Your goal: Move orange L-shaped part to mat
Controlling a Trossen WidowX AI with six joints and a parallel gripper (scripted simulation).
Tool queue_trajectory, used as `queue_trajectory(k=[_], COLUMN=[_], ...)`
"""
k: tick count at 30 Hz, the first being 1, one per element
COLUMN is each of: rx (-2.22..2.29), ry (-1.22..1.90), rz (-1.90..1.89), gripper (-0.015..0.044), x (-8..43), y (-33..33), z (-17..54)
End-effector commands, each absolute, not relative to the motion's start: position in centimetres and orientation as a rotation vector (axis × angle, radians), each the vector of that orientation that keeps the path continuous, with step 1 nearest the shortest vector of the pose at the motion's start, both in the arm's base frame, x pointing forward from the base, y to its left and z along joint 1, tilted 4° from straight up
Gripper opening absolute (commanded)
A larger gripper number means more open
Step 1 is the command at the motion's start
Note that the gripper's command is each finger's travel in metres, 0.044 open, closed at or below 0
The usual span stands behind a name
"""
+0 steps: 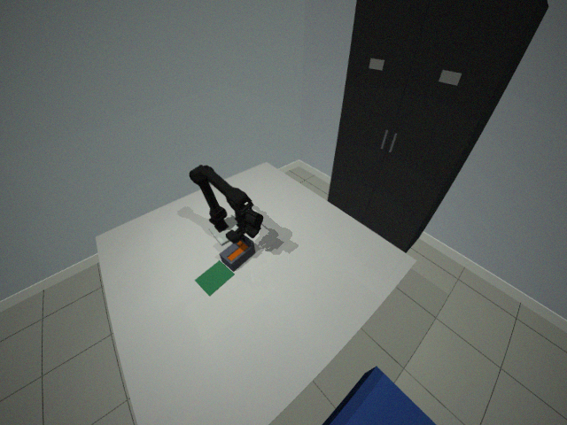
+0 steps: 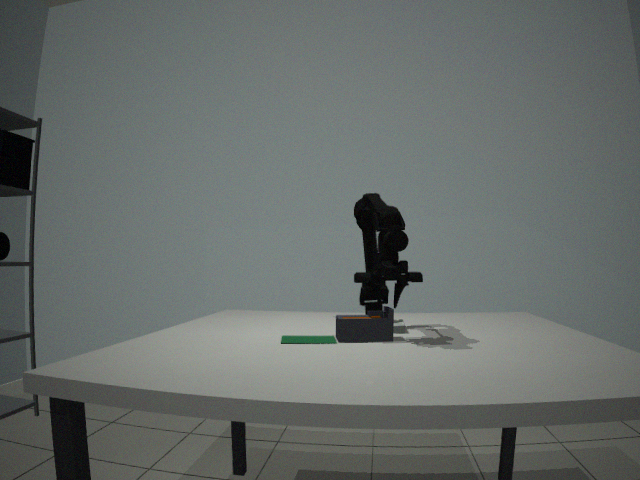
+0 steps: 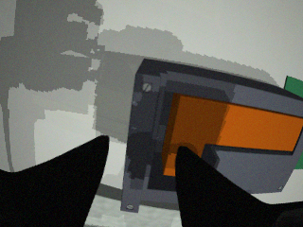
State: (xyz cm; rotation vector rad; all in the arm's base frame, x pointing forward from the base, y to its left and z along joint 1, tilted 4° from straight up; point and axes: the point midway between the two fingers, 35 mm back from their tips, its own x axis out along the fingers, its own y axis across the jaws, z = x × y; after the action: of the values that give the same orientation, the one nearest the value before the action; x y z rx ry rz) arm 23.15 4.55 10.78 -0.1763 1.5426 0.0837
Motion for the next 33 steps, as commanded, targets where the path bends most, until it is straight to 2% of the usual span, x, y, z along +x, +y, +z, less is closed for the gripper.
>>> queue_trajectory(k=[1,33], rx=[-0.182,-0.182], ry=[1.550,1.550], rz=[0.082,0.081], gripper=[0.0180,0.0180], x=[23.0,23.0], y=[4.3,4.1], z=[9.0,5.4])
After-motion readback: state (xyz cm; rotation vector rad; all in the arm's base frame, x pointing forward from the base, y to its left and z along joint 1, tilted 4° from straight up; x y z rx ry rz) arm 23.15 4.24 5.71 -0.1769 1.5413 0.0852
